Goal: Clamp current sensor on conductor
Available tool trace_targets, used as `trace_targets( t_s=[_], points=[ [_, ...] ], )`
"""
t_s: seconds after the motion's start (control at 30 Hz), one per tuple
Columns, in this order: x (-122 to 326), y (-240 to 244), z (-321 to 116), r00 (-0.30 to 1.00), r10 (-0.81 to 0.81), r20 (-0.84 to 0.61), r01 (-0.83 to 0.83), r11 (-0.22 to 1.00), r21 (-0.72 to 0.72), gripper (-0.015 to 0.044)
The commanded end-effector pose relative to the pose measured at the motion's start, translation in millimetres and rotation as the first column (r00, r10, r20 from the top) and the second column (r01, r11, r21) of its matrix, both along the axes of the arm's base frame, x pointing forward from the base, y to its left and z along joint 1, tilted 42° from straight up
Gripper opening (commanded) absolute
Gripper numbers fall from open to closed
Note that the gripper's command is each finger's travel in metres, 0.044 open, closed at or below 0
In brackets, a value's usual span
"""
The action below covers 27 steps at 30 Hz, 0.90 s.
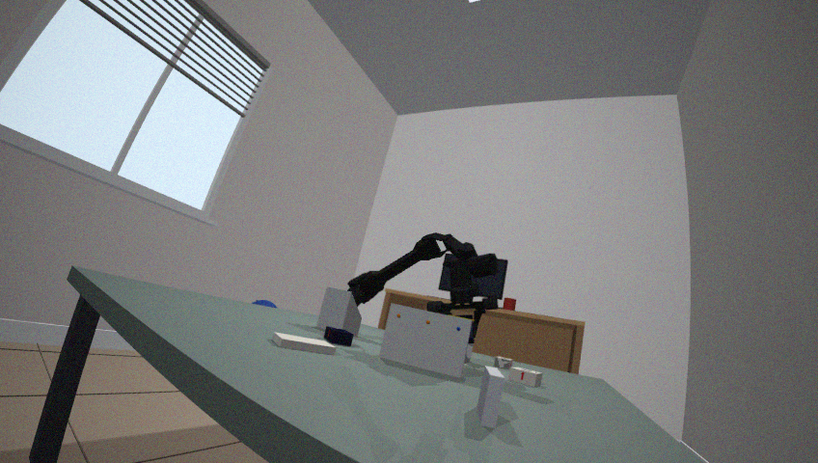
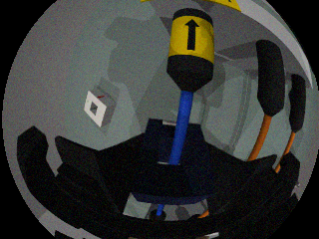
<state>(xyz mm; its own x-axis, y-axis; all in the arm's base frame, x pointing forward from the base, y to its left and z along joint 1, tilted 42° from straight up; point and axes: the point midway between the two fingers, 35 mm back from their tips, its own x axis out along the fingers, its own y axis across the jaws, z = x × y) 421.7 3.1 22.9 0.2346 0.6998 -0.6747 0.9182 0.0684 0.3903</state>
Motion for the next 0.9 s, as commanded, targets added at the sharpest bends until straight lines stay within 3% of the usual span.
trace_targets(
  t_s=[0.0,0.3,0.87],
  points=[
    [0.0,0.0,0.0,1.0,0.0,0.0,0.0,1.0,0.0,0.0],
    [0.0,0.0,0.0,1.0,0.0,0.0,0.0,1.0,0.0,0.0],
    [-0.4,-0.2,1.0,1.0,0.004,-0.005,-0.004,1.0,-0.003,0.044]
  ],
)
